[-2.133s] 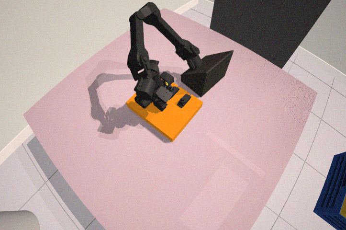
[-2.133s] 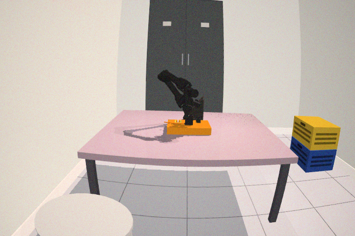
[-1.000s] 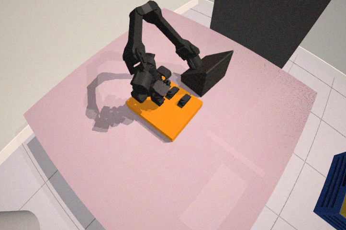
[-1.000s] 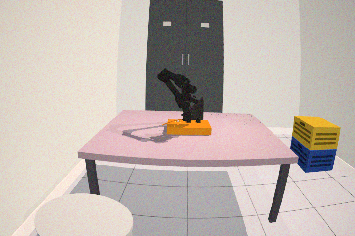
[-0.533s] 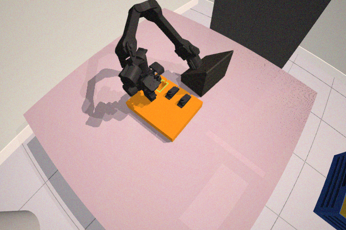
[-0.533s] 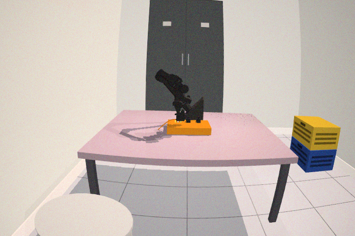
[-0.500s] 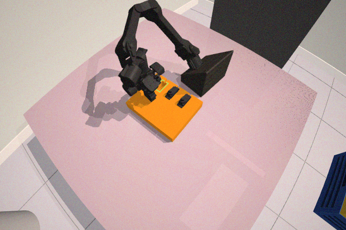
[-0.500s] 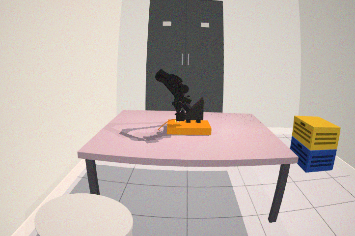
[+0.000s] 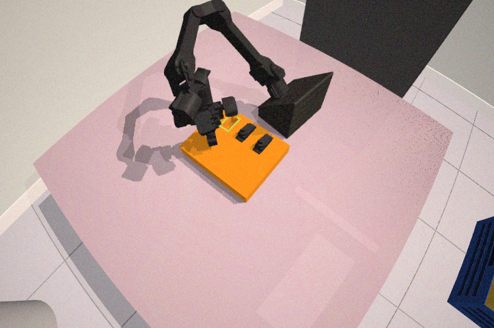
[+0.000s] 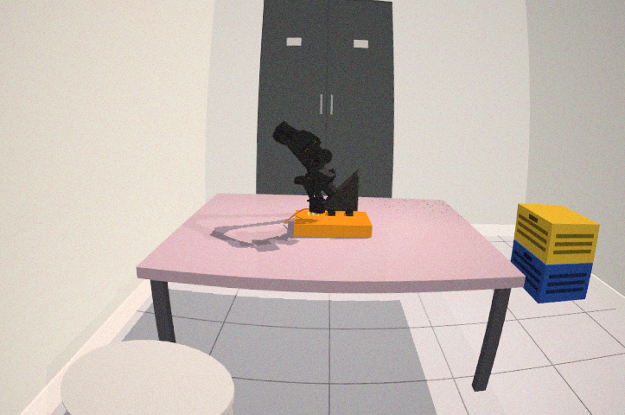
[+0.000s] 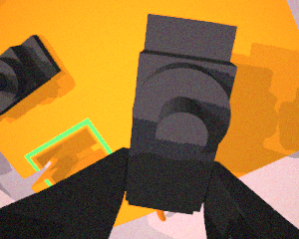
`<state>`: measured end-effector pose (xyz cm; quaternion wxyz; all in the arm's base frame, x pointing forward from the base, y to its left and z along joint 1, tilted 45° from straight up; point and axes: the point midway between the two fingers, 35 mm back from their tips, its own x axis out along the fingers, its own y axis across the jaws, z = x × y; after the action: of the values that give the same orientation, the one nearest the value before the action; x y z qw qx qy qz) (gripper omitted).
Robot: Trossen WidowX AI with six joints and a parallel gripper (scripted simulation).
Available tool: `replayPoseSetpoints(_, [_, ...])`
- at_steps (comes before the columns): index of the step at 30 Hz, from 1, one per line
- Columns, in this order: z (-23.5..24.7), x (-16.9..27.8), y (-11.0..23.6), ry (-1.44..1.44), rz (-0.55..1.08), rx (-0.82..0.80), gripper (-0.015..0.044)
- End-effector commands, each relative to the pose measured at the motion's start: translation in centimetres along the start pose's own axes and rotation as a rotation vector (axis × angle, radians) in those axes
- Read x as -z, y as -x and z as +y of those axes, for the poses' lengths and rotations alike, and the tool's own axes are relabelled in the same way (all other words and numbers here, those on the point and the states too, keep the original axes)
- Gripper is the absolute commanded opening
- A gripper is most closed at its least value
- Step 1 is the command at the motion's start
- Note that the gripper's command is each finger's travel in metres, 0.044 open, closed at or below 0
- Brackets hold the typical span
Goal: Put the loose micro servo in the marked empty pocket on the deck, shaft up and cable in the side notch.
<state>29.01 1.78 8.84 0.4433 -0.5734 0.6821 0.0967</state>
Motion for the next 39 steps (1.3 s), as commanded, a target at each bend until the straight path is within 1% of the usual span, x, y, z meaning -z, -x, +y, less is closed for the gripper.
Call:
replayPoseSetpoints(1, [0.0,0.0,0.1,-0.119,0.000,0.004,0.0000])
replayPoseSetpoints(23, [0.0,0.0,0.1,-0.874,-0.002,0.004,0.0000])
replayPoseSetpoints(31, [0.3,0.3,0.1,-0.903,-0.001,0.003,0.0000])
replayPoseSetpoints(39, [2.8,2.3,0.1,-0.902,0.000,0.003,0.0000])
